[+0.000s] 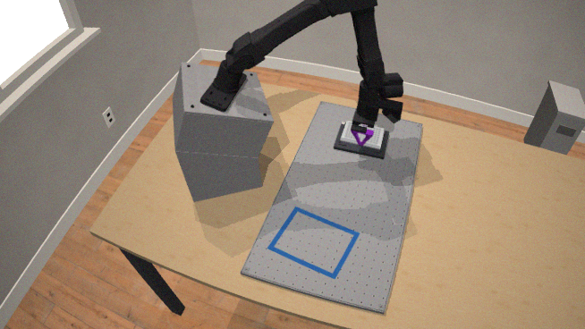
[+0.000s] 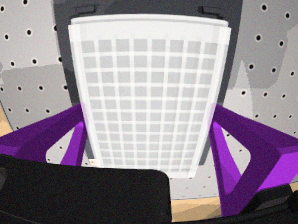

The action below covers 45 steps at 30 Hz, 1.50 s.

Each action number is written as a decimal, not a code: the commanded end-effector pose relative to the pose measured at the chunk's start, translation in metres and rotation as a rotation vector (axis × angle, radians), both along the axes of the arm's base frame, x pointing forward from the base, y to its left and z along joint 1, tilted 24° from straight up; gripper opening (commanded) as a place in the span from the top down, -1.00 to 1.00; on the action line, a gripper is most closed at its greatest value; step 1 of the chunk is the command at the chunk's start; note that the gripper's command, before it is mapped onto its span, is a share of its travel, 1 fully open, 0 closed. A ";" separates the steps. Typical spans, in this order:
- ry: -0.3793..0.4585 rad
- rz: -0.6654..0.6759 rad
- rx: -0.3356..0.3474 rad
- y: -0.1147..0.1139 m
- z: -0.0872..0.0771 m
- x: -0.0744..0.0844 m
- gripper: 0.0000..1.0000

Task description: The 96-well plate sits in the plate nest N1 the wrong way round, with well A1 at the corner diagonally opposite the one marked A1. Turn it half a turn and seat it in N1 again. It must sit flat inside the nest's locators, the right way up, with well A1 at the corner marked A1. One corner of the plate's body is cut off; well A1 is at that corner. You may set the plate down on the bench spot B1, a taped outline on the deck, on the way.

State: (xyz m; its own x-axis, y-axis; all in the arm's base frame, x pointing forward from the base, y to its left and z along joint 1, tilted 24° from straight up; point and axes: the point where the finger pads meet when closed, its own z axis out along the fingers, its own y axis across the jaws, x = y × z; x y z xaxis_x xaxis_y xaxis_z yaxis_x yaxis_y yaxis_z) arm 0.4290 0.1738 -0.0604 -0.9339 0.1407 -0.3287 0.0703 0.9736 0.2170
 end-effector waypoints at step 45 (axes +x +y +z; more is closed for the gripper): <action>-0.024 -0.003 0.009 0.002 0.000 0.006 1.00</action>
State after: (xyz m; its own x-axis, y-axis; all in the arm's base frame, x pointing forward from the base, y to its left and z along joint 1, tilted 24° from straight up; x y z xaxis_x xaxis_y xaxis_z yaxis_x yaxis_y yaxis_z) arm 0.4313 0.1749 -0.0653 -0.9307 0.1424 -0.3369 0.0688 0.9728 0.2211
